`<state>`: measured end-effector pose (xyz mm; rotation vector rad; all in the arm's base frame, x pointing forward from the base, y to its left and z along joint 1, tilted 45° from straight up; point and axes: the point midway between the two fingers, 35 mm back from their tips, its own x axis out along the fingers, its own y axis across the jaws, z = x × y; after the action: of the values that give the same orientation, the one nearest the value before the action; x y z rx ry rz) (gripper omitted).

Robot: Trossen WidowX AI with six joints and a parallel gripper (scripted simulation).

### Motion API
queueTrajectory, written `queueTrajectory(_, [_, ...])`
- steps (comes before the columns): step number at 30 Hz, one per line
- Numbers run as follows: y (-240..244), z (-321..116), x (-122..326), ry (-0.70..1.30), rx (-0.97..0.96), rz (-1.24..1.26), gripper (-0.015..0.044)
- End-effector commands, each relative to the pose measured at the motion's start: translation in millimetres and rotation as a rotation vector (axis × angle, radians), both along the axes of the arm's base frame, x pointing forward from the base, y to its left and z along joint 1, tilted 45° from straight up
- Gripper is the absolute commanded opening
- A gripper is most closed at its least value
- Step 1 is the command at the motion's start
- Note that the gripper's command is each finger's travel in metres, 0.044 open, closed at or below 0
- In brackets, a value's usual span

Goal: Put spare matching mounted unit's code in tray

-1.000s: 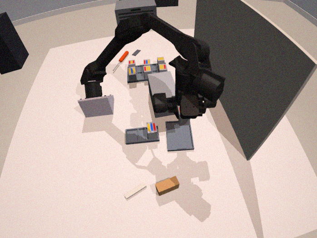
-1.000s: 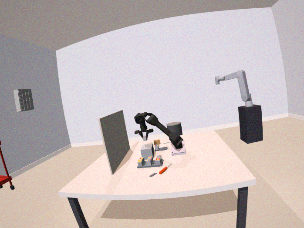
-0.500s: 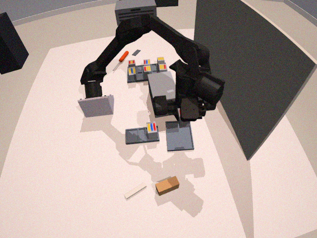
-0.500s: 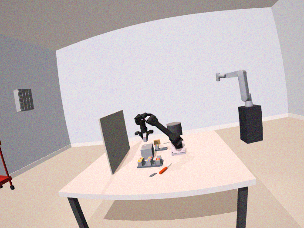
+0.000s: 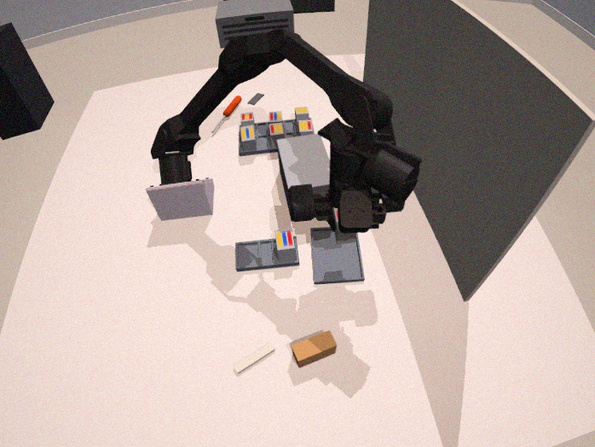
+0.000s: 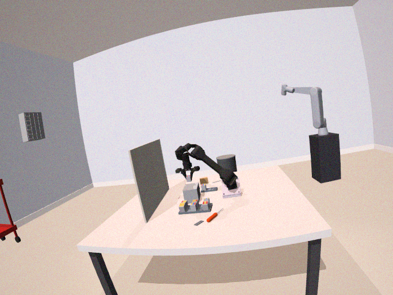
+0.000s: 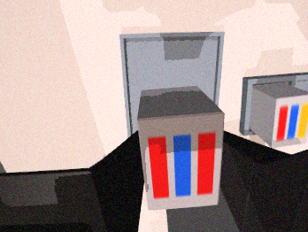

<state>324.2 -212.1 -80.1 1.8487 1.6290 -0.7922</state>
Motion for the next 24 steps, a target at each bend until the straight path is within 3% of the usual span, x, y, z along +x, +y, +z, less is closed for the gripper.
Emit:
queueTrajectory(1, [3.0, -3.0, 0.5, 0.001, 0.007, -0.004, 0.0])
queueTrajectory(24, [15.8, -15.7, 1.7, 0.001, 0.009, 0.0, 0.0])
